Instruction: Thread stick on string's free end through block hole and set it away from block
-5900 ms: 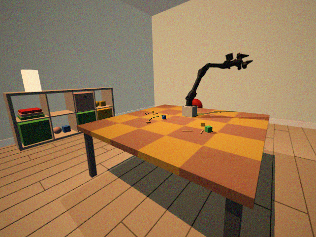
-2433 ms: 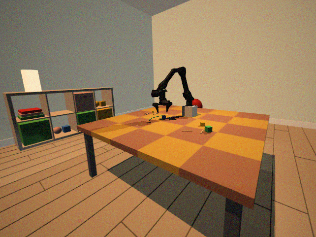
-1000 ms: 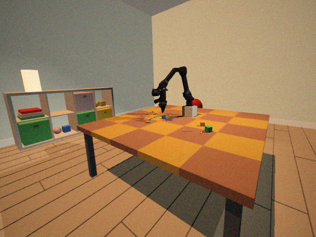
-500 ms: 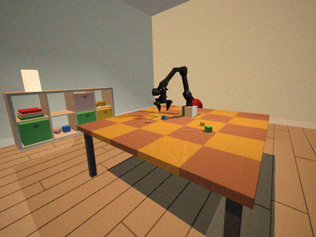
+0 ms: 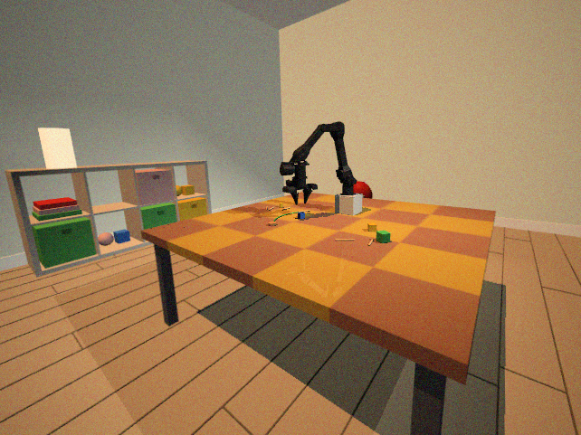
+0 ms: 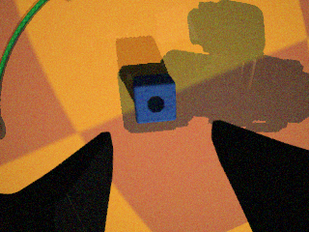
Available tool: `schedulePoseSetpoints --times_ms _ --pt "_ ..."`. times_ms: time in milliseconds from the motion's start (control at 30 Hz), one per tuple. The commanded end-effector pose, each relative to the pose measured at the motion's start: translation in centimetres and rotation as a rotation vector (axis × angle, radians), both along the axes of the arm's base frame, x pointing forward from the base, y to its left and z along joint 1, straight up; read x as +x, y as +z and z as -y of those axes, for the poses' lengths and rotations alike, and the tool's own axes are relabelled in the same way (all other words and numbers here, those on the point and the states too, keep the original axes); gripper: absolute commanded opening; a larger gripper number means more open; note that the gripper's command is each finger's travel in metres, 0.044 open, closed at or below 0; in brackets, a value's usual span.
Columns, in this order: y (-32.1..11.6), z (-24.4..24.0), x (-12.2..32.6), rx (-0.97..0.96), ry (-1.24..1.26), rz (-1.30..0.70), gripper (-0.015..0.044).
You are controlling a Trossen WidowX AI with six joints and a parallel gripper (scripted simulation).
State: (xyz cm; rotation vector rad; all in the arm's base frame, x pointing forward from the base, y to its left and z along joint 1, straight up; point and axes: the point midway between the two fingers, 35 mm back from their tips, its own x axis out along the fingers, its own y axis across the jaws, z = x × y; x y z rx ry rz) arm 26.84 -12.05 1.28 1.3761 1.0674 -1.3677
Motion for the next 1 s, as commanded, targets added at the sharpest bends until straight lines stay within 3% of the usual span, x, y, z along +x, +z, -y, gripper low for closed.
schedulePoseSetpoints --times_ms 0,967 --pt "0.0 -0.1 0.0 0.004 -0.004 0.0 0.0235" --pt "-3.9 0.0 0.2 0.004 -0.004 -0.001 0.0235"
